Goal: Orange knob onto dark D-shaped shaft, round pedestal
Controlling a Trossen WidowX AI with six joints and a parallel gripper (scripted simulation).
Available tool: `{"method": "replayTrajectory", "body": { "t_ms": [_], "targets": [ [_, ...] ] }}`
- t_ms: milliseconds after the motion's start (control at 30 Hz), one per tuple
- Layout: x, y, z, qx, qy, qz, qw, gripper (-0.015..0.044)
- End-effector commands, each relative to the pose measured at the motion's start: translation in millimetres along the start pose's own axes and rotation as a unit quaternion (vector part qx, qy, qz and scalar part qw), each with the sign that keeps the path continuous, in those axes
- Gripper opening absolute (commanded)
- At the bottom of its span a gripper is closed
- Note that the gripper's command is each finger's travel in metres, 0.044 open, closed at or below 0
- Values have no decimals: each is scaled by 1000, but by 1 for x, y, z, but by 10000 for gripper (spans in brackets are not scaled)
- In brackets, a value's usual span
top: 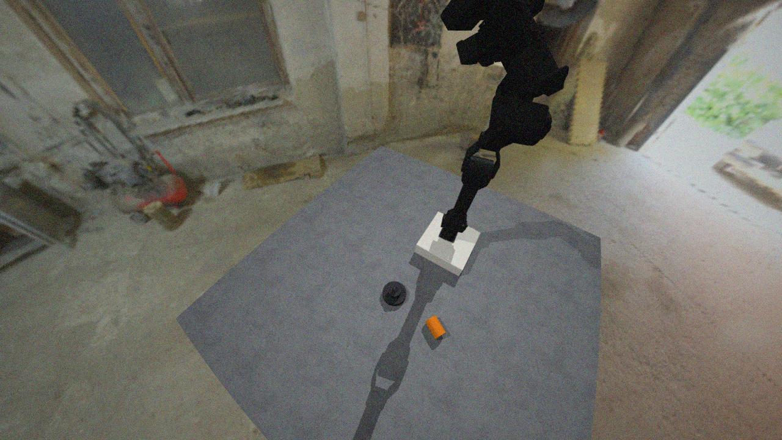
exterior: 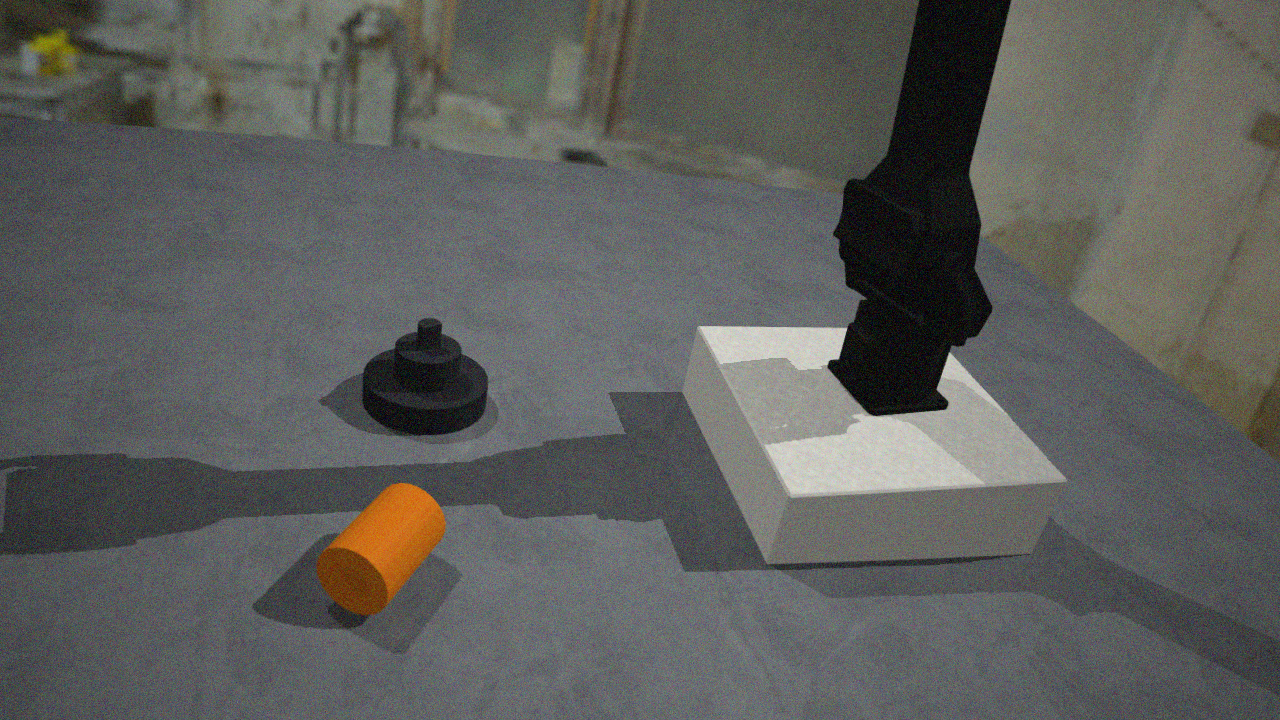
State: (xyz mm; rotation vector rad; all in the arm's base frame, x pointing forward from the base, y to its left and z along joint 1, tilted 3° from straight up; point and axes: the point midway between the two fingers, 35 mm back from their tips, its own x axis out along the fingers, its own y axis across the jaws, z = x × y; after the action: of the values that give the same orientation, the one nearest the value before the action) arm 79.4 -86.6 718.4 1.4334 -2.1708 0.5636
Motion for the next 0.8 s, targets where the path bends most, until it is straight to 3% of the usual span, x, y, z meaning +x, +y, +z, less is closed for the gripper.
{"method": "replayTrajectory", "body": {
  "t_ms": [0, 100, 333, 567, 767],
  "targets": [
    [-2, -4, -3, -12, 8, -4, 1000, 426],
    [-32, -66, -41, -180, 125, -62, 974, 440],
    [-106, -164, -71, -387, 309, -128, 859, 440],
    [-231, -265, -56, -541, 524, -172, 635, 440],
    [-342, -317, 4, -587, 662, -204, 419, 440]
  ]
}}
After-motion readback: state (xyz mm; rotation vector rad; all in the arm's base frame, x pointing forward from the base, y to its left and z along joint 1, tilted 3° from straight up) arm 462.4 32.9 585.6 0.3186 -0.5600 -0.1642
